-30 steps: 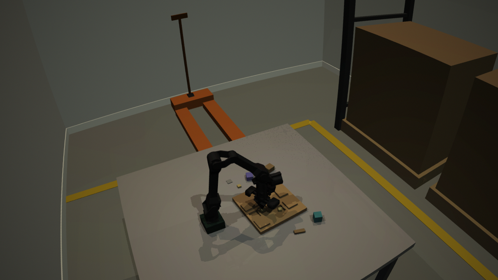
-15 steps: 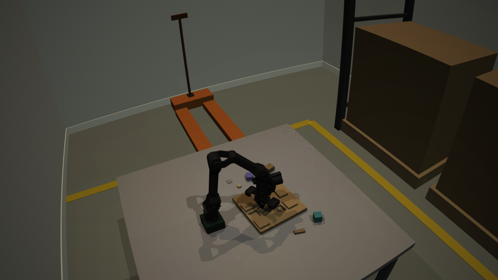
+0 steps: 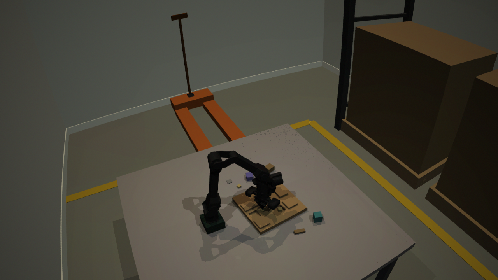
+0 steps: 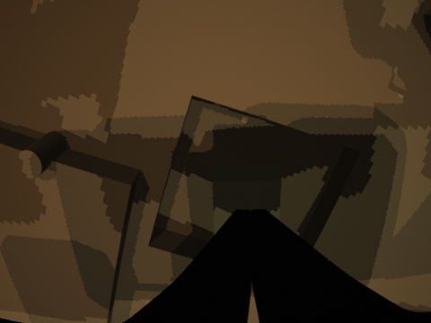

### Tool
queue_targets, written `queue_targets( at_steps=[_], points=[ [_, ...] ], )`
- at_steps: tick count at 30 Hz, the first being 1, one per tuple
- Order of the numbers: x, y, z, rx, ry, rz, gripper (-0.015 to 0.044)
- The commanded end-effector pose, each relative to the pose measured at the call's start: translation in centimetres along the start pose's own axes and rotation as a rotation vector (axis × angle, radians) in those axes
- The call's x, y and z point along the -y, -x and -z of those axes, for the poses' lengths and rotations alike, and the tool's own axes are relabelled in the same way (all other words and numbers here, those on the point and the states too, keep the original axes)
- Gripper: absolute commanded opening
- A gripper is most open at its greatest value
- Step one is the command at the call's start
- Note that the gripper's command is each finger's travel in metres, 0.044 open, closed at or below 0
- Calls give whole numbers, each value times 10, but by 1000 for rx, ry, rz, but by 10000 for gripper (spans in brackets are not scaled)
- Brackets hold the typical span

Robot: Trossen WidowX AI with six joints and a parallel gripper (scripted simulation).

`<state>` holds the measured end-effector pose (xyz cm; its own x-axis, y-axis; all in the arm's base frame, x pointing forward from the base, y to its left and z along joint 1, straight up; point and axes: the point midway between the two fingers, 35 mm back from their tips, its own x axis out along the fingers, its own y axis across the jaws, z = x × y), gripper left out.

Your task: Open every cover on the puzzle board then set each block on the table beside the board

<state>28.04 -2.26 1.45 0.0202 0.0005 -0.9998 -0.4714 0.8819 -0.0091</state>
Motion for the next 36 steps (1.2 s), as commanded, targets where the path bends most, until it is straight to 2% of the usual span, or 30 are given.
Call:
queue_targets(
  at_steps=[1,36],
  points=[
    [0,-4,-1,2,-4,-1,0],
    [1,-10,-5,3,-5,-1,0]
  ],
)
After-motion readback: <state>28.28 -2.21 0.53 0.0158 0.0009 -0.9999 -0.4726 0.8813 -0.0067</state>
